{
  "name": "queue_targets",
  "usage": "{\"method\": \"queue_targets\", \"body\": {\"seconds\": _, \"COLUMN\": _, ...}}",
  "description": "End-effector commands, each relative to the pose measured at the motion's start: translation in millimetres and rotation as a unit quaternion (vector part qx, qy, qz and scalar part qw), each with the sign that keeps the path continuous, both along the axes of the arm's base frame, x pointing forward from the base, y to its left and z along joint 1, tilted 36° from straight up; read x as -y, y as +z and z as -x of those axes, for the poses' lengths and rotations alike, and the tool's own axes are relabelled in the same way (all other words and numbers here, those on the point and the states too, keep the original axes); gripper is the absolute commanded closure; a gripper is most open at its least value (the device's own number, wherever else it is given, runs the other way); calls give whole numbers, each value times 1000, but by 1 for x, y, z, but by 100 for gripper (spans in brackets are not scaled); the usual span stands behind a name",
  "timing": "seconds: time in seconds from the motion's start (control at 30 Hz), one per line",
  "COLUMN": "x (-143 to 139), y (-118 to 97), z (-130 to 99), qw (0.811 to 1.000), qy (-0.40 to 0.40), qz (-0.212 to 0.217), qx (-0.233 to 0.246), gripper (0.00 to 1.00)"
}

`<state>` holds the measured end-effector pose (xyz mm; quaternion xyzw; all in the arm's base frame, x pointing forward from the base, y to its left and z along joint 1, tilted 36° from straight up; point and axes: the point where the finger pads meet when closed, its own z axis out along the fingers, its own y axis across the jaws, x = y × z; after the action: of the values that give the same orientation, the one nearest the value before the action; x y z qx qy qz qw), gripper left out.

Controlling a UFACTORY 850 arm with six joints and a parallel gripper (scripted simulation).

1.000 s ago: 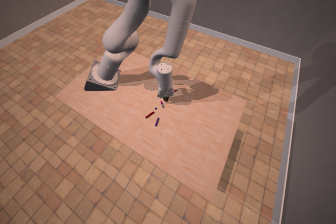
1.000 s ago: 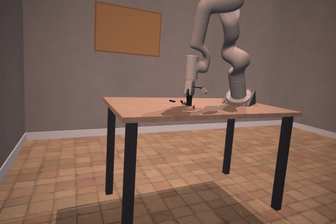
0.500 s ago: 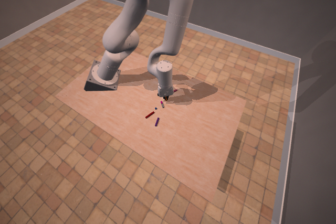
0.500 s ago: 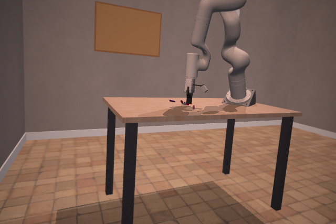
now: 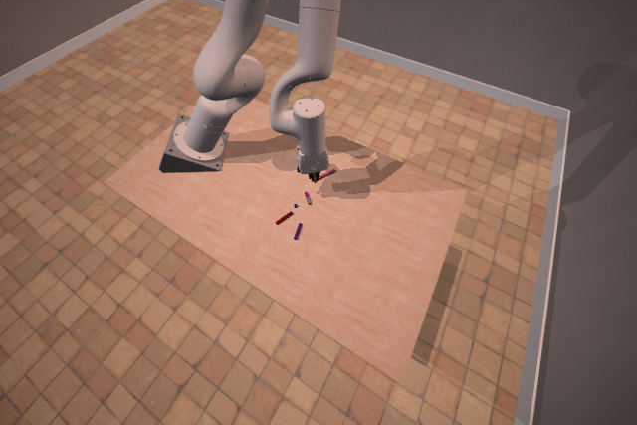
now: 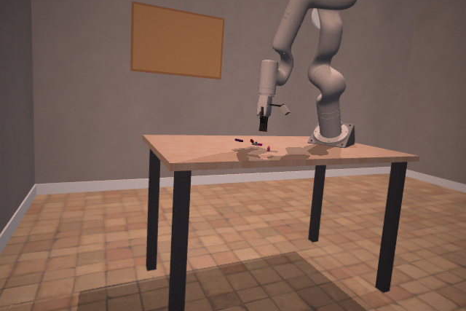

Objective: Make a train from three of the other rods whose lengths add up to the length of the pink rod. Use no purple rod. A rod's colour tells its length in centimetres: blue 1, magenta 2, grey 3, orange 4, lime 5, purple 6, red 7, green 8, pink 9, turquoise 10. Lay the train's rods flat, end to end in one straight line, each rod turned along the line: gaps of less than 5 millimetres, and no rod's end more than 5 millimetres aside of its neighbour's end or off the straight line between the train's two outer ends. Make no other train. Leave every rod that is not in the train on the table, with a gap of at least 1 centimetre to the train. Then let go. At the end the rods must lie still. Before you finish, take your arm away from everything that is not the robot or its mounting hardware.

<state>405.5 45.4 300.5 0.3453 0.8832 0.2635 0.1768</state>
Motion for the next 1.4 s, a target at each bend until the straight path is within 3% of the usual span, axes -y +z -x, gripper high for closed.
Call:
{"method": "queue_targets", "body": {"seconds": 0.0, "x": 6, "y": 17, "z": 9, "qw": 1000, "qy": 2, "qz": 1, "qx": -10, "gripper": 96}}
{"method": "queue_targets", "body": {"seconds": 0.43, "x": 8, "y": 19, "z": 10, "qw": 1000, "qy": 2, "qz": 1, "qx": -10, "gripper": 96}}
{"method": "queue_targets", "body": {"seconds": 0.73, "x": 83, "y": 13, "z": -30, "qw": 999, "qy": 42, "qz": 25, "qx": 8, "gripper": 96}}
{"method": "queue_targets", "body": {"seconds": 1.37, "x": 85, "y": 11, "z": -31, "qw": 999, "qy": 43, "qz": 26, "qx": 8, "gripper": 96}}
